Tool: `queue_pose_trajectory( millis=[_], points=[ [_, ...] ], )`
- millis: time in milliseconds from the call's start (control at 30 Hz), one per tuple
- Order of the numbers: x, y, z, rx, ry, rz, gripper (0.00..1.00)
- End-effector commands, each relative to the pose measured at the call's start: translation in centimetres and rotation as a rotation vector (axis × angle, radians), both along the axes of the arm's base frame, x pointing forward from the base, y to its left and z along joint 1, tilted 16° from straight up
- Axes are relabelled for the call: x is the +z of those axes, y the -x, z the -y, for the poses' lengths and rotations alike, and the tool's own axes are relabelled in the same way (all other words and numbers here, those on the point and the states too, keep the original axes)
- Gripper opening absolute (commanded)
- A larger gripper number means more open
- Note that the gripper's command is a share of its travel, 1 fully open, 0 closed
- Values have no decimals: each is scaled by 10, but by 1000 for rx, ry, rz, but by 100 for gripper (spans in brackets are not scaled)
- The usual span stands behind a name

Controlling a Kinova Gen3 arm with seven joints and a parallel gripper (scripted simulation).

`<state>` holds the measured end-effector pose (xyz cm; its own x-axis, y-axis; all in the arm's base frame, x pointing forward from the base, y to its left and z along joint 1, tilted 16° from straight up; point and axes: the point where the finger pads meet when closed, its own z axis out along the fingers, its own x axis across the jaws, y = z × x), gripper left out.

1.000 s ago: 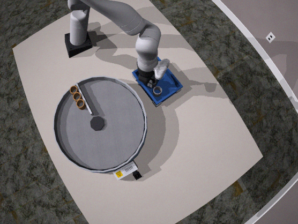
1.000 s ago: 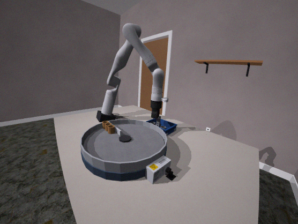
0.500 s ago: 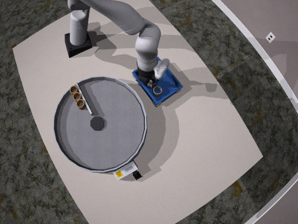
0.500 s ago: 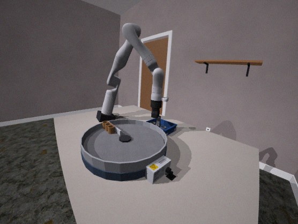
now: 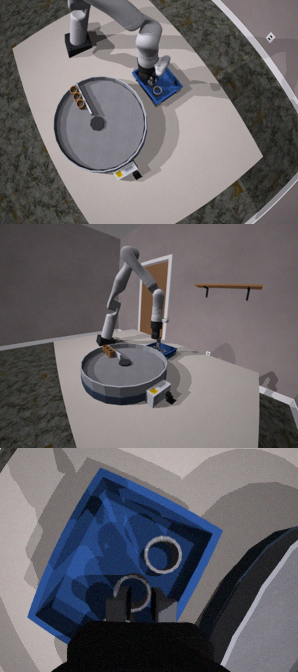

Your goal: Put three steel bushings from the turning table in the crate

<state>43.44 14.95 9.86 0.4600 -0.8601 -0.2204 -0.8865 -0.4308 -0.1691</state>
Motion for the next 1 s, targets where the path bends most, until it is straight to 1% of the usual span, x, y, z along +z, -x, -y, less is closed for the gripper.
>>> queue_pose_trajectory(
  millis=[0, 400, 567, 967],
  points=[
    [37, -4, 15, -9, 4, 9, 47],
    [37, -4, 15, -9, 4, 9, 47],
    [87, -1, 29, -13, 6, 3, 47],
    [87, -1, 29, -13, 6, 3, 47]
  ],
)
